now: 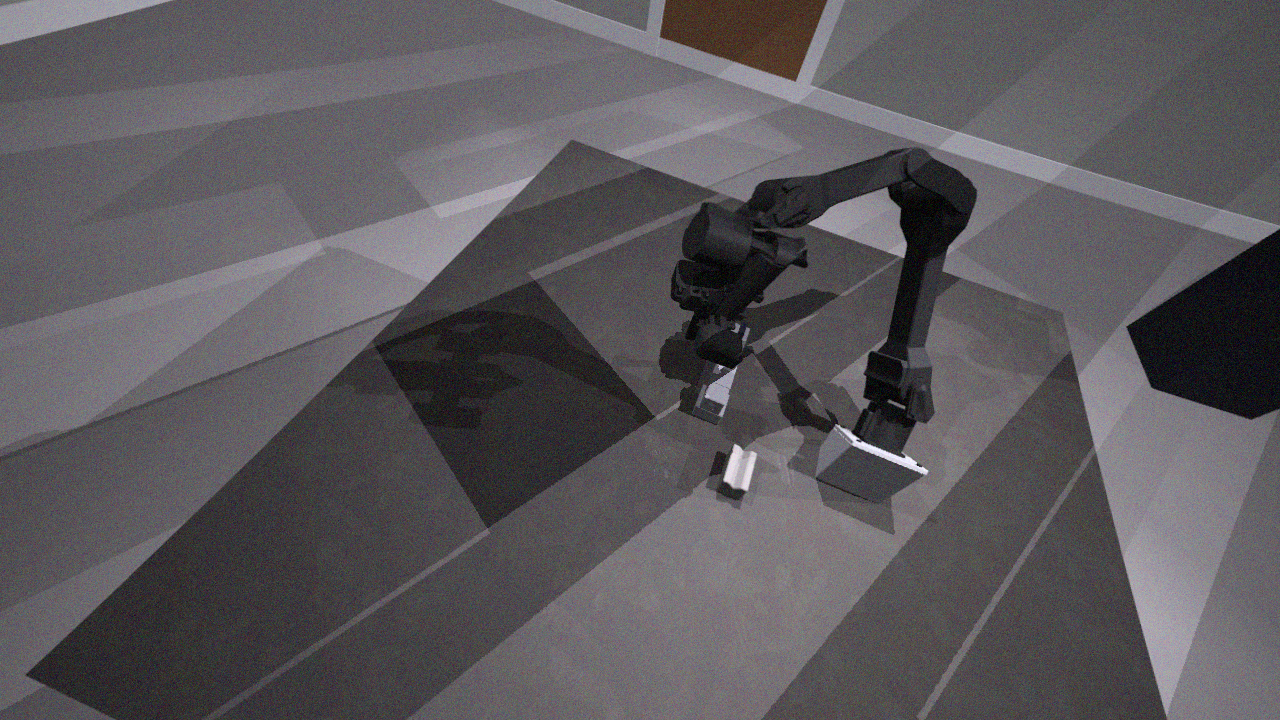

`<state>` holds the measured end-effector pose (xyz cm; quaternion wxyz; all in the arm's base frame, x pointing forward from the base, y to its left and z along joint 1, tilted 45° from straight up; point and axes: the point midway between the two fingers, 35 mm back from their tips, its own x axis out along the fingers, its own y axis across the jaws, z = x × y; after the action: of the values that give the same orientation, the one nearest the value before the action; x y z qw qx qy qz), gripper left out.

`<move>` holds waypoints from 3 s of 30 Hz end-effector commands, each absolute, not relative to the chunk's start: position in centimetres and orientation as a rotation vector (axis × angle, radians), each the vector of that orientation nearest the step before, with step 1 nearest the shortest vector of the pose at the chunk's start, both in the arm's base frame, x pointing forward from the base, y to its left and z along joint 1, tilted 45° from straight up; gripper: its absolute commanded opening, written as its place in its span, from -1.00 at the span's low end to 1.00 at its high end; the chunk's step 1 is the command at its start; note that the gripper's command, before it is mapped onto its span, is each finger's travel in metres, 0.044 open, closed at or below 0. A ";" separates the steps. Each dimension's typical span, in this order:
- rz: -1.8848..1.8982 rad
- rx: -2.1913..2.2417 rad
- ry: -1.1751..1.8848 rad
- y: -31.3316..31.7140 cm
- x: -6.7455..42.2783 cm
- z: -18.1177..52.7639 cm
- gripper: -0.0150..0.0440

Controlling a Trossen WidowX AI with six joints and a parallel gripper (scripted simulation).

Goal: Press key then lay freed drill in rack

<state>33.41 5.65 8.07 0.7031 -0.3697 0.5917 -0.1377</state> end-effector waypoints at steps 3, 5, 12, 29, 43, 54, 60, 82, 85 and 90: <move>-0.613 -0.592 1.476 -1.2 27.2 12.2 -0.49; -0.664 -0.558 1.495 -2.2 26.1 12.8 -0.49; -0.667 -0.556 1.496 -2.2 26.0 12.9 -0.49; -0.667 -0.556 1.496 -3.3 25.8 12.0 -0.49; -0.667 -0.556 1.496 -3.5 26.2 11.5 -0.49; -0.667 -0.556 1.496 -3.7 26.0 11.3 -0.49; -0.667 -0.556 1.496 -3.8 25.8 11.2 -0.49; -0.668 -0.557 1.496 -4.4 25.4 10.7 -0.49; -0.668 -0.557 1.496 -4.4 25.4 10.6 -0.49; -0.668 -0.557 1.496 -4.6 25.4 10.4 -0.49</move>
<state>26.11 -3.36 11.64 0.6681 -0.2444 0.6425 -0.2847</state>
